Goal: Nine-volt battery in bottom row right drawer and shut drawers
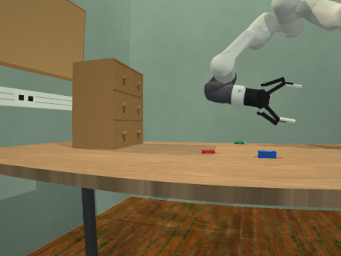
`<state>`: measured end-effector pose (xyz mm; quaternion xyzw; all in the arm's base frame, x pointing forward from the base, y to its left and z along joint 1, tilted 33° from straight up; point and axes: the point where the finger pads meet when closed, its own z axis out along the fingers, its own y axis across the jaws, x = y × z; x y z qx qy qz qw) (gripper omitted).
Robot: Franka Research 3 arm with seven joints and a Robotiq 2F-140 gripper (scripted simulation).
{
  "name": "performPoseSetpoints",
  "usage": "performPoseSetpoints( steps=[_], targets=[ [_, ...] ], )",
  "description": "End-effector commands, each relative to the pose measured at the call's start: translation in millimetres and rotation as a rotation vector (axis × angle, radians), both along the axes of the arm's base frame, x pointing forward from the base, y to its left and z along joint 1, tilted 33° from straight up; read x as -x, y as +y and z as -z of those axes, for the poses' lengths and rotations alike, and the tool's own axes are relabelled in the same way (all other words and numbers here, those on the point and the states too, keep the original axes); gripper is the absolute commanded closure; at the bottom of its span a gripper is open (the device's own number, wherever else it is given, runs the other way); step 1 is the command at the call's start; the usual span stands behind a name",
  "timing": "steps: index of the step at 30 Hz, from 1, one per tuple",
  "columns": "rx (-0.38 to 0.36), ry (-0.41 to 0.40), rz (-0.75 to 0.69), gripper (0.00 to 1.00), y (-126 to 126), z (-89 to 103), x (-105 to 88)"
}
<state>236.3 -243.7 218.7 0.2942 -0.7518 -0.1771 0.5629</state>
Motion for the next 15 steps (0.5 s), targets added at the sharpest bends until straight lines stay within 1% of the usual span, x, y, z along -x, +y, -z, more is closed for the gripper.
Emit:
performPoseSetpoints(
  steps=[1,2,3,4,7,8,11,13,15],
  targets=[
    [-0.010,-0.170,-0.155,0.00,4,-3.3,-67.8],
    [-0.010,-0.170,-0.155,0.00,4,-3.3,-67.8],
    [-0.014,-0.237,-0.218,0.00,9,-7.6,-95.6],
    [-0.014,-0.237,-0.218,0.00,9,-7.6,-95.6],
    [-0.022,-0.348,-0.328,0.00,20,-19.1,-143.5],
    [-0.022,-0.348,-0.328,0.00,20,-19.1,-143.5],
    [-0.027,-0.408,-0.389,0.00,29,-27.4,-169.5],
    [-0.027,-0.408,-0.389,0.00,29,-27.4,-169.5],
    [-0.031,-0.448,-0.430,0.00,36,-34.0,-187.1]
  ],
)
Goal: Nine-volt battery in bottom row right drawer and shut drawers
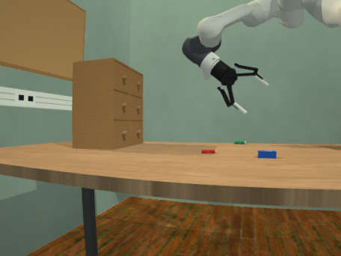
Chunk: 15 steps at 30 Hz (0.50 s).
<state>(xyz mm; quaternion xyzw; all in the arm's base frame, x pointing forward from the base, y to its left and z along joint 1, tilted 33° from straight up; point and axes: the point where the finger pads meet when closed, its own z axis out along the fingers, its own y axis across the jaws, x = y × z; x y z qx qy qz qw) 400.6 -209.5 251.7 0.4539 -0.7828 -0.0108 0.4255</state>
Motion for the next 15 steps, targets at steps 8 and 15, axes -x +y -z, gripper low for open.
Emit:
performPoseSetpoints(
  steps=[8,15],
  targets=[
    [-0.036,-0.201,-0.245,0.00,37,-35.1,-92.2],
    [-0.042,-0.294,-0.352,0.00,64,-61.3,-131.0]
  ],
)
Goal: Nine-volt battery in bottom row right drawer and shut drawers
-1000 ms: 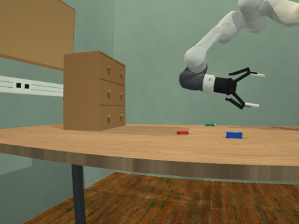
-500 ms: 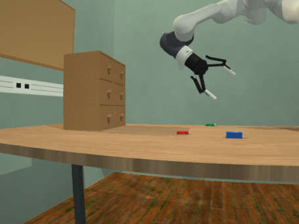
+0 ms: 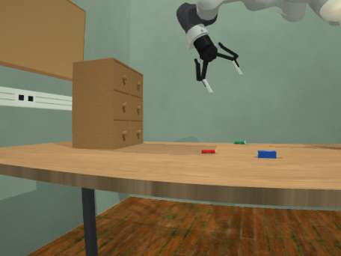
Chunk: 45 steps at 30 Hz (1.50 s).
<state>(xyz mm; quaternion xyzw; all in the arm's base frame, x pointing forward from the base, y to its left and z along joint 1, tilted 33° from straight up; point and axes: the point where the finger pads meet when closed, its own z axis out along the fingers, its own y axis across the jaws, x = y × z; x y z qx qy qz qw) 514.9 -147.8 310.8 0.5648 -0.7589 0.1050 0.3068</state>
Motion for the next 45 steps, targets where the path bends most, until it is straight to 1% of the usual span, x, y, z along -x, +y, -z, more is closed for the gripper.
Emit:
performPoseSetpoints(
  steps=[1,8,15,17,23,29,45],
  targets=[
    [-0.016,-0.036,-0.082,0.00,8,-7.6,-23.8],
    [-0.021,-0.148,-0.213,0.00,47,-45.8,-65.5],
    [-0.025,-0.232,-0.312,0.00,81,-78.3,-92.7],
    [-0.025,-0.232,-0.312,0.00,81,-78.3,-92.7],
    [-0.027,-0.278,-0.367,0.00,100,-97.6,-105.9],
    [-0.027,-0.302,-0.395,0.00,111,-107.9,-112.3],
    [-0.028,-0.310,-0.404,0.00,114,-111.2,-114.2]
  ],
)
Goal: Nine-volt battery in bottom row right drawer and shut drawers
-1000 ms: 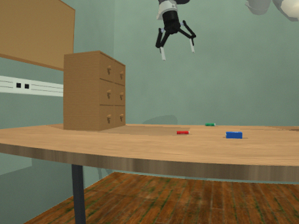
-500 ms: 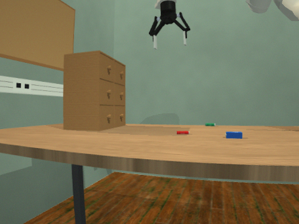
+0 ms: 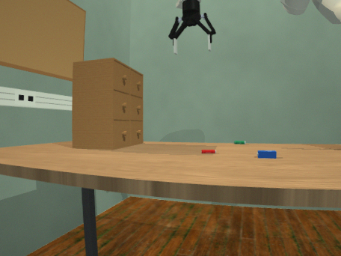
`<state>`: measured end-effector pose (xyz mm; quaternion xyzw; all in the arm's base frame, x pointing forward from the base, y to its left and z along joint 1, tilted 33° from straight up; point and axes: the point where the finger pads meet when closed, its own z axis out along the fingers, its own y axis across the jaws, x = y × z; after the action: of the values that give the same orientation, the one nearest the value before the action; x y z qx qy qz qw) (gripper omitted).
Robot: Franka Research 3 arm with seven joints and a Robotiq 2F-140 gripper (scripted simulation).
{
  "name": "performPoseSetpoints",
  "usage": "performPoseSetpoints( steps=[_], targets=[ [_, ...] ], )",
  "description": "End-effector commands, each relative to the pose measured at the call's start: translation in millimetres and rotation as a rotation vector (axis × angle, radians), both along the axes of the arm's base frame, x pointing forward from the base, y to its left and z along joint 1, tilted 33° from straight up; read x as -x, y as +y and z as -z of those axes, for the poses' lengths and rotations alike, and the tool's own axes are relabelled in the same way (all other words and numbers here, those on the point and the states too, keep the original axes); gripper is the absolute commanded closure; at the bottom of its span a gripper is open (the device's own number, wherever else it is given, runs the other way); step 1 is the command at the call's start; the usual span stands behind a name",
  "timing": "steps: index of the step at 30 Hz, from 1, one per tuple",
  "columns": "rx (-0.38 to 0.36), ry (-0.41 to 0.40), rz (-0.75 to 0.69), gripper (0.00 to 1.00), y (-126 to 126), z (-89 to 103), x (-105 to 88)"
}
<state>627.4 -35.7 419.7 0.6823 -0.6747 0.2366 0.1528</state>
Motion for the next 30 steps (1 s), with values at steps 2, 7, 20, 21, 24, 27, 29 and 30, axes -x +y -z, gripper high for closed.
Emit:
performPoseSetpoints(
  steps=[2,7,20,21,24,27,29,30],
  targets=[
    [0.003,-0.001,-0.013,0.00,2,-2.4,-1.6],
    [0.003,-0.001,-0.013,0.00,2,-2.4,-1.6],
    [-0.025,-0.129,0.199,0.00,-12,17.9,-7.2],
    [-0.025,-0.129,0.199,0.00,-12,17.9,-7.2],
    [-0.030,-0.156,0.242,0.00,-14,21.8,-8.5],
    [-0.033,-0.171,0.265,0.00,-16,23.8,-9.2],
    [-0.035,-0.179,0.277,0.00,-16,24.9,-9.5],
    [-0.036,-0.186,0.288,0.00,-17,26.0,-9.9]
  ],
)
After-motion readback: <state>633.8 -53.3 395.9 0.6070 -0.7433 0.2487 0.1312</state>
